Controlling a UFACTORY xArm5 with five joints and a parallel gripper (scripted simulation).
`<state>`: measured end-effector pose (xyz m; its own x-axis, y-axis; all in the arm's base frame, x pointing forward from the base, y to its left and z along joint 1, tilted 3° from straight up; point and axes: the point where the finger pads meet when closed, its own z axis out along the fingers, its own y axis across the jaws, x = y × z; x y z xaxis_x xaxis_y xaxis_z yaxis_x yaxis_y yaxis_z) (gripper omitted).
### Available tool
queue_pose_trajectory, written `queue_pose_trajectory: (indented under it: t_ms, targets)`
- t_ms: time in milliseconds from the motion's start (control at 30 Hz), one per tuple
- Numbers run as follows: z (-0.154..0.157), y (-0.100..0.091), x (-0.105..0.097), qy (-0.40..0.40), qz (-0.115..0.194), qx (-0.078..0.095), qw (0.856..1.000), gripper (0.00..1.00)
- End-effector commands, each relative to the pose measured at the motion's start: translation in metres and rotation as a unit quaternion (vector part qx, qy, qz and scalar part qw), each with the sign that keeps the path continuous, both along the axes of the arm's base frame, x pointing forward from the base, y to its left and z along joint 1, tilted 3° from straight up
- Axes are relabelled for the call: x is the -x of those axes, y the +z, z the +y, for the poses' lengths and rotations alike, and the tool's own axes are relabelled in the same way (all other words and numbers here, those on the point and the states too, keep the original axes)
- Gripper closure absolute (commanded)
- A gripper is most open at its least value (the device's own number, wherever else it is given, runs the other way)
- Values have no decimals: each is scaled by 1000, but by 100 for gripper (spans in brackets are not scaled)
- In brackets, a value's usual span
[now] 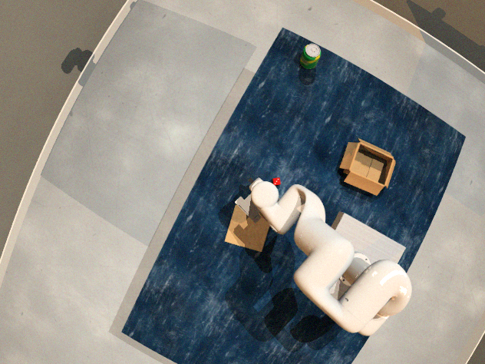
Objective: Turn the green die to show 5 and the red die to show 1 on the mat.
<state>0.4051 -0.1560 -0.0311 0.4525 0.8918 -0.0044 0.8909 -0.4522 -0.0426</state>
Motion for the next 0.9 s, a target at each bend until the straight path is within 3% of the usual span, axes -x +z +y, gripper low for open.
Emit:
queue_pose_trajectory:
  t_ms: [0, 867]
  targets:
    - [0, -2, -1, 0, -2, 1, 1000, 58]
    - [0, -4, -1, 0, -2, 1, 1000, 58]
